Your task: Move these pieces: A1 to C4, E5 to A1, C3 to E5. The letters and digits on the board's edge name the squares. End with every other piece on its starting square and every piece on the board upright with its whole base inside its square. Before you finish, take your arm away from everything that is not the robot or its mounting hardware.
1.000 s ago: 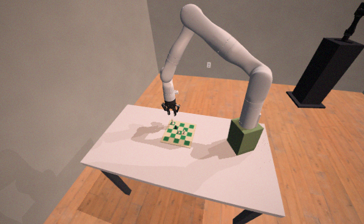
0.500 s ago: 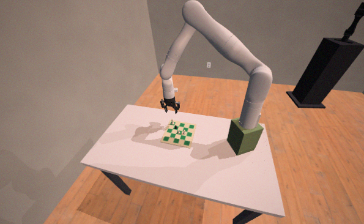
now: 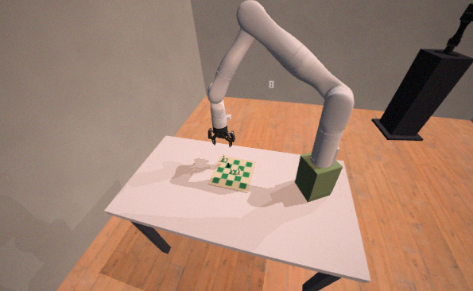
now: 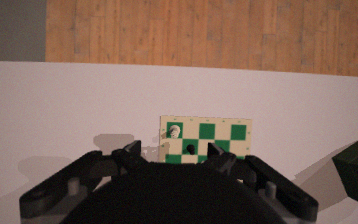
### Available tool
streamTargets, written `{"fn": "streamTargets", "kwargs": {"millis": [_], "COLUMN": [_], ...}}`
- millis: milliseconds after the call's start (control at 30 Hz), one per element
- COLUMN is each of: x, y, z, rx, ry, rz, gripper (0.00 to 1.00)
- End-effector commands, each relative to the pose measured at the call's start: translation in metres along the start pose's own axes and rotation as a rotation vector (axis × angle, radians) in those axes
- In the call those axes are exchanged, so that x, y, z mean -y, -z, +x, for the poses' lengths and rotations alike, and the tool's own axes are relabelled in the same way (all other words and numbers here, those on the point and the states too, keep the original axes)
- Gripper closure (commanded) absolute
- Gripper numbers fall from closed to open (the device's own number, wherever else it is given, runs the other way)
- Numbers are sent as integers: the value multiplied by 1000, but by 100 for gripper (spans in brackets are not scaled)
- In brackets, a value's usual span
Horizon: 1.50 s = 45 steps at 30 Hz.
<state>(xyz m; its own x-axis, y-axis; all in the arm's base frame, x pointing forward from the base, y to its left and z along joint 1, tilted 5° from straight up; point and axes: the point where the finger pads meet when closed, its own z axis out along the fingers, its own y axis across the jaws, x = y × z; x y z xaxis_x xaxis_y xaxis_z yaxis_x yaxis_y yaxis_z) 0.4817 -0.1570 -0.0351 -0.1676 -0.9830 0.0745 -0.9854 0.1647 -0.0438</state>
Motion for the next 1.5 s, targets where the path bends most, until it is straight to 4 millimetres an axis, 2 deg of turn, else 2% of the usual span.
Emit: {"fn": "streamTargets", "kwargs": {"millis": [0, 100, 300, 367, 467, 600, 633, 1467], "x": [-1, -11, -50, -50, -66, -72, -72, -72], "y": [0, -4, -16, -16, -19, -19, -19, -19], "z": [-2, -14, -57, -57, -74, -80, -80, -80], "rx": [-2, -10, -13, -13, -4, 0, 0, 0], "ry": [24, 158, 645, 645, 823, 883, 883, 883], "rz": [1, 1, 0, 0, 1, 2, 2, 2], "gripper": [0, 0, 0, 0, 0, 0, 66, 66]}}
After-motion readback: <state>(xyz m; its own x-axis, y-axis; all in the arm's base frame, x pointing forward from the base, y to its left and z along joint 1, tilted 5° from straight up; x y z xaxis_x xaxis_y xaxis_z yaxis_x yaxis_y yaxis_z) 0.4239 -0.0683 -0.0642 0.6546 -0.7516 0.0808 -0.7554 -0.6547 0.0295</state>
